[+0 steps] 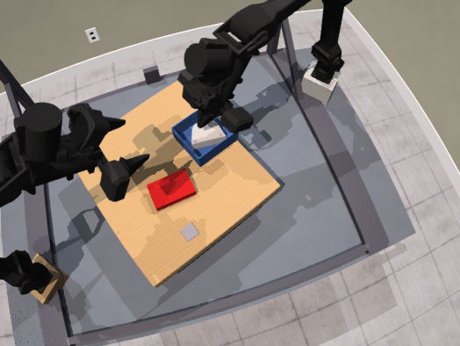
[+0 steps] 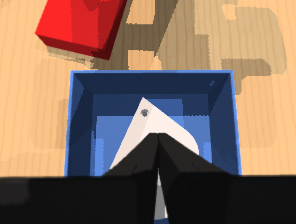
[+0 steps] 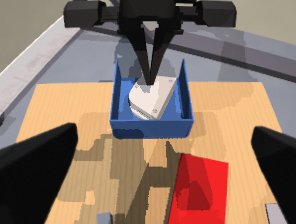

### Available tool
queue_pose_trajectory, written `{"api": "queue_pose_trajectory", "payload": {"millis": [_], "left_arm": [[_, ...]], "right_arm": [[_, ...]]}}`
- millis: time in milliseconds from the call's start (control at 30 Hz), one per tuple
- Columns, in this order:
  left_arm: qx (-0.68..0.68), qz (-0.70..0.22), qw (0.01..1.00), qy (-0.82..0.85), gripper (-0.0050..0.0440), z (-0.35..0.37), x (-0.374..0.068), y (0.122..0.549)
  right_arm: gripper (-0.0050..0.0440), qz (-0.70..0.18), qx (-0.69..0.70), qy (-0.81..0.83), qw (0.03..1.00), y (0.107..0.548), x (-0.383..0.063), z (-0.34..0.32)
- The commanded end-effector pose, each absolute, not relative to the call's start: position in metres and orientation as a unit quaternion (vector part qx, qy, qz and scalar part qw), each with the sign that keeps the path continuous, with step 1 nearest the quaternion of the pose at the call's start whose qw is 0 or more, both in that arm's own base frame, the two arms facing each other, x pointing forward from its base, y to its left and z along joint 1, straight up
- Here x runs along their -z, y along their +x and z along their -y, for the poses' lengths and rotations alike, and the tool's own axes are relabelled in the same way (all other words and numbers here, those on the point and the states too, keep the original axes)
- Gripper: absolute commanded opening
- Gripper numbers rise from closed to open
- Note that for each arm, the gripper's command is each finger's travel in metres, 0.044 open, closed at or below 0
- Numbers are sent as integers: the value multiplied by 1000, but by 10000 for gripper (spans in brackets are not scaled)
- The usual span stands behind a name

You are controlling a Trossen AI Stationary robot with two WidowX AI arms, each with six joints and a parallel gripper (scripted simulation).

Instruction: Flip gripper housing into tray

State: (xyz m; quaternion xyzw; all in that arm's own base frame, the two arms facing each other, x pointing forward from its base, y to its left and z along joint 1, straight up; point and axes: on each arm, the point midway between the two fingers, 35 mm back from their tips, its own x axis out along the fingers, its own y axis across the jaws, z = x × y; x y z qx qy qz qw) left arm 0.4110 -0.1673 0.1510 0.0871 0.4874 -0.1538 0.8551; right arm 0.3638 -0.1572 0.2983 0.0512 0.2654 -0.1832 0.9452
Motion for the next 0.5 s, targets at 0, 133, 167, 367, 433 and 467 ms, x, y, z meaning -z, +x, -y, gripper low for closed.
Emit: {"api": "queue_pose_trajectory", "payload": {"millis": [0,133,167,367,433,467], "left_arm": [[154,-478,861,85,0,167,-157,411],[154,-478,861,85,0,167,-155,411],[154,-478,861,85,0,167,-155,411],[154,-478,861,85,0,167,-150,411],[154,-478,861,85,0,167,-149,411],[154,-478,861,85,0,167,-148,411]], "right_arm": [[437,-254,186,49,948,363,-308,157],[437,-254,186,49,948,363,-308,157],[437,-254,186,49,948,363,-308,157],[437,-254,186,49,948,363,-308,157],[437,-254,186,49,948,363,-308,157],[437,-254,186,49,948,363,-308,157]]}}
